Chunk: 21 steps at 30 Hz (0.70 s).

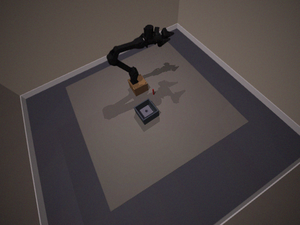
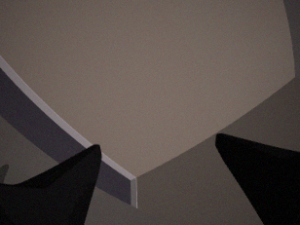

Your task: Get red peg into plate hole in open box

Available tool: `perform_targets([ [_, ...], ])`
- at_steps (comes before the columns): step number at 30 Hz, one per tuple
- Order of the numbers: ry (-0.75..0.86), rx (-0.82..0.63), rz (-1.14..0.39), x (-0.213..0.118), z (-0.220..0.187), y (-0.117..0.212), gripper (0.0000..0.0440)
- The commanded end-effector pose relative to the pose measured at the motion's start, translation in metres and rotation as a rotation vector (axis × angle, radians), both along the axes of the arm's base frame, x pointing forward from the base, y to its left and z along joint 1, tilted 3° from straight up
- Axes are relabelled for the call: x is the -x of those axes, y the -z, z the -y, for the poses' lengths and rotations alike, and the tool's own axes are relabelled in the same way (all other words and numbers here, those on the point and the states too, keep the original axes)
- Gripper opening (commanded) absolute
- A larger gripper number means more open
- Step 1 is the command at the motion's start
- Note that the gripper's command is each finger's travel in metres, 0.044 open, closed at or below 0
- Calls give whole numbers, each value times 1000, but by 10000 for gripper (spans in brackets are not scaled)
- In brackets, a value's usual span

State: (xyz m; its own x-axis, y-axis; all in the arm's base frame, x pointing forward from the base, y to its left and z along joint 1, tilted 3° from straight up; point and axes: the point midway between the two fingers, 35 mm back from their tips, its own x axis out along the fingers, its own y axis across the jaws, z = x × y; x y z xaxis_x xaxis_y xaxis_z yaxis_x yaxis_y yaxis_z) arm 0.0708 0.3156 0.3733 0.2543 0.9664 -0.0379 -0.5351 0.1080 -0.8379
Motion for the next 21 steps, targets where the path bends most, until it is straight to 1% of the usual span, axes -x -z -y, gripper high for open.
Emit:
perform_targets([
  [1, 63, 13, -87, -17, 2, 7, 428],
  [11, 262, 46, -374, -65, 13, 37, 425],
  [21, 472, 46, -655, -105, 32, 71, 430],
])
